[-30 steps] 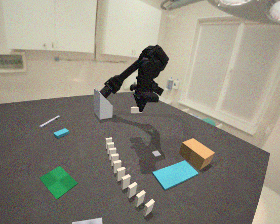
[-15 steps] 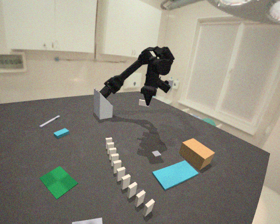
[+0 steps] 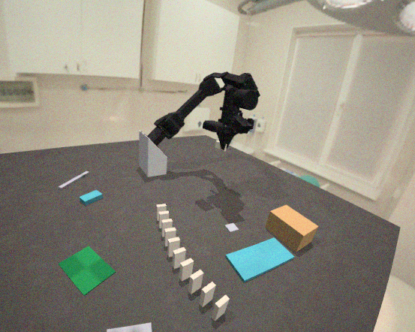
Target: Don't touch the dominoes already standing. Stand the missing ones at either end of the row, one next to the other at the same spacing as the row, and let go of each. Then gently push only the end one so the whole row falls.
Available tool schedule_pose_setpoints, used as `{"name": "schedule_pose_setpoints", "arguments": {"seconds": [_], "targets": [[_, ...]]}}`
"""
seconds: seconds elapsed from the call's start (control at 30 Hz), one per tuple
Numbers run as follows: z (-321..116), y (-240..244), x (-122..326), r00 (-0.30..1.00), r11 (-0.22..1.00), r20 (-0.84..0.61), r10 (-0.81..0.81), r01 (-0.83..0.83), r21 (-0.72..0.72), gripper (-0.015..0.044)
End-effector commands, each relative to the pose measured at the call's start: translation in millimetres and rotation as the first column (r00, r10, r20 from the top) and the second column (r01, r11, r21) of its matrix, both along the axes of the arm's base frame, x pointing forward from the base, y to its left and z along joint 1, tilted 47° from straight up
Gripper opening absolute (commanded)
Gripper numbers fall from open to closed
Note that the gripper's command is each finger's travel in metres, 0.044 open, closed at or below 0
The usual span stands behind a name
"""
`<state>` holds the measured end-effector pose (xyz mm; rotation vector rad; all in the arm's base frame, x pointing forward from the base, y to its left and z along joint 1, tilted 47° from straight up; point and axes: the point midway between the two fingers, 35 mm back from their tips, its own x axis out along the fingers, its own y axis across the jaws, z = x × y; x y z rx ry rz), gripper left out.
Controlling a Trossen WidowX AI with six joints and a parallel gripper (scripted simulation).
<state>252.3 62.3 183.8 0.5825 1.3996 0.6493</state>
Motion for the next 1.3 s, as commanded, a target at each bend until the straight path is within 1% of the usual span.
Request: {"name": "schedule_pose_setpoints", "arguments": {"seconds": [0.0,0.37,0.8,1.03,1.27], "targets": [[14,20,-32,0.954,0.979,-0.226,-0.196,0.204,0.009,0.0029],[12,21,-33,0.954,0.980,-0.227,-0.197,0.201,-0.007,0.0029],[-25,27,-50,0.951,0.939,-0.195,-0.241,0.178,-0.293,0.0029],[-40,26,-54,0.951,0.884,-0.130,-0.280,0.202,-0.422,0.0029],[-51,25,-55,0.948,0.816,-0.035,-0.316,0.253,-0.520,0.0029]]}}
